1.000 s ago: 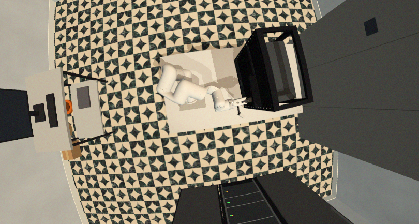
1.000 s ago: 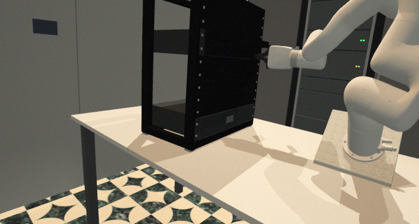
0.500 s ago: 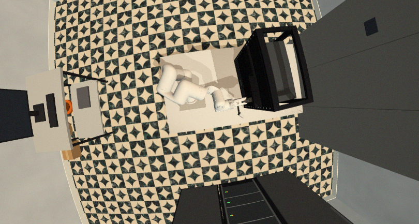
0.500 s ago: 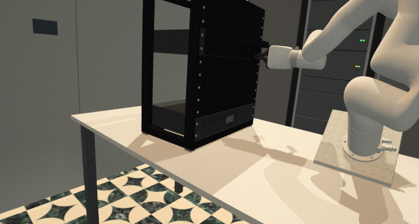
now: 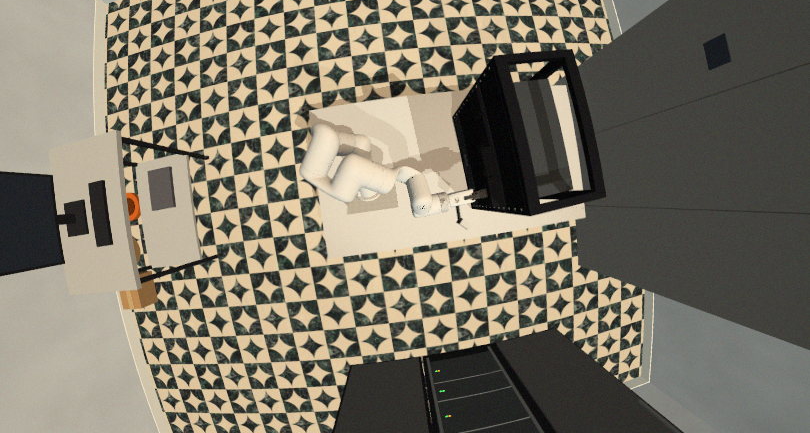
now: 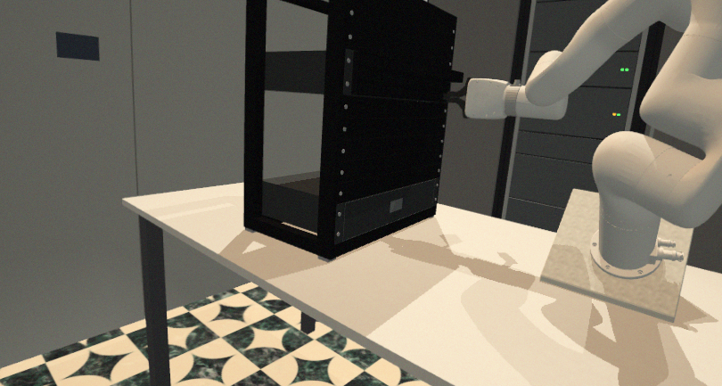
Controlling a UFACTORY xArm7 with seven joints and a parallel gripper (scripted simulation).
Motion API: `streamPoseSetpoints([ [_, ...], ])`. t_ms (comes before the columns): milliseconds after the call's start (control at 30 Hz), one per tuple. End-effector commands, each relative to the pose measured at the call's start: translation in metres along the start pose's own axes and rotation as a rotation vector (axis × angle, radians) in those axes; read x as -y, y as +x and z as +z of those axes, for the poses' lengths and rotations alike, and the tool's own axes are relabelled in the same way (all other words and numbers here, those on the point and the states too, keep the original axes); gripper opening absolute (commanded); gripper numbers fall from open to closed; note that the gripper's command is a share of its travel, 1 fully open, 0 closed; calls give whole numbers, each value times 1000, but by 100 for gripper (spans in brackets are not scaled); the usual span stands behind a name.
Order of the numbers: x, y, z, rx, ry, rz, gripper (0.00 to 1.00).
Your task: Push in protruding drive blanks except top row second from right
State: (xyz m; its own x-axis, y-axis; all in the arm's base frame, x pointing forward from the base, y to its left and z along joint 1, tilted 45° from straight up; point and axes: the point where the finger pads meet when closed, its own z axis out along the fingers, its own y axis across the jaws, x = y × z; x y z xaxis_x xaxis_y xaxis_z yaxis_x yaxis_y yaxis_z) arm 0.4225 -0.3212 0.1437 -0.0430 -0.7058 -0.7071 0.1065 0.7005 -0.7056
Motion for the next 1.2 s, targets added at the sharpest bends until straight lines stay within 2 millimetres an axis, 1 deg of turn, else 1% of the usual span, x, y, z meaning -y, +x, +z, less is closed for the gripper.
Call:
streamPoseSetpoints([
  [0,1,-1,-23,2,2,-2,0],
  [33,1,-1,-23,2,2,-2,0],
  [200,1,-1,-53,2,2,-2,0],
  [300,1,-1,-67,2,2,-2,0],
  [433,1,-1,-79,2,2,-2,0],
  [767,3,-1,-82,2,2,-2,0],
  [867,13,-2,-83,2,2,-2,0],
  [1100,50,-2,-87,2,2,-2,0],
  [1167,50,-2,-87,2,2,-2,0],
])
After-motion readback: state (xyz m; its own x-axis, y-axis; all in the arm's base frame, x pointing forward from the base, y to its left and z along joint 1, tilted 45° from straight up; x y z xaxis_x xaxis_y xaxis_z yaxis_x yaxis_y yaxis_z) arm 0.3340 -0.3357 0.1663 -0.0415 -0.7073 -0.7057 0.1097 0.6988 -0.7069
